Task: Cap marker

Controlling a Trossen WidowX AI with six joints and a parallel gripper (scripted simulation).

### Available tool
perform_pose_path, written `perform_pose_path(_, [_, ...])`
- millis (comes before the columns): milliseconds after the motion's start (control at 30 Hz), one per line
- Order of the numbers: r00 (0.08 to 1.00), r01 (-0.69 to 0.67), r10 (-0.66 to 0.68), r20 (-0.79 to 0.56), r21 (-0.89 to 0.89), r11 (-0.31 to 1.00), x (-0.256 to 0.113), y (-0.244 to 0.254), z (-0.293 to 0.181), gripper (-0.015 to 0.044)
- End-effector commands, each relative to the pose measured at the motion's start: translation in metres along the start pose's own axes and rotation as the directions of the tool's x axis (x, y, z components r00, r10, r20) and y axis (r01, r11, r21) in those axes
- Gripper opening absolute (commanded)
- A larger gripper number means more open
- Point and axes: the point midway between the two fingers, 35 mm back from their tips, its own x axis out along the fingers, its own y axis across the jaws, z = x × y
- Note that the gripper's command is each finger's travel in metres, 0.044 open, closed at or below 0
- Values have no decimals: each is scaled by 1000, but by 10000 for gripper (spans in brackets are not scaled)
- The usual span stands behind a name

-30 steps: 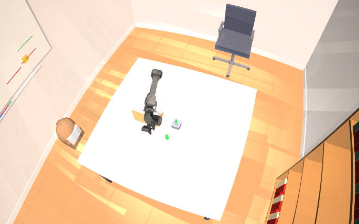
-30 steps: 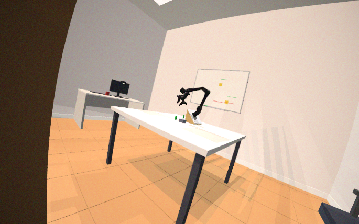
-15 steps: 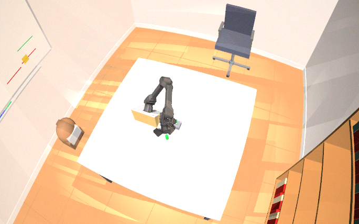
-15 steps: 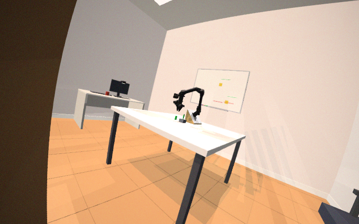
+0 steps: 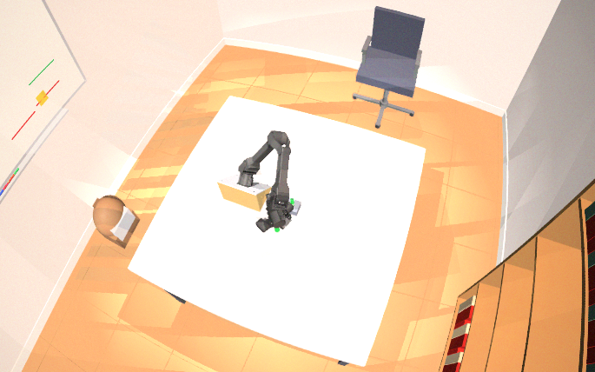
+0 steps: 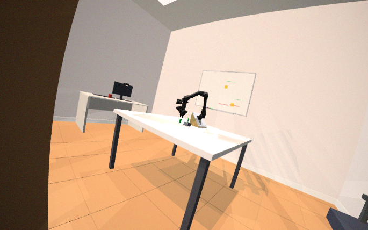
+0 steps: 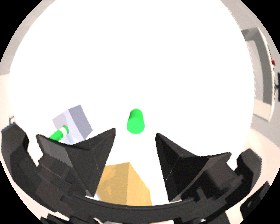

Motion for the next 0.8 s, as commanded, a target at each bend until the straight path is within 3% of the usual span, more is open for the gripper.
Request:
perform_pose_path(0, [1000, -6, 6, -2, 10, 1000, 6, 0, -2, 238])
perform_pose_path(767, [1000, -8, 8, -2, 10, 1000, 43, 1, -1, 238])
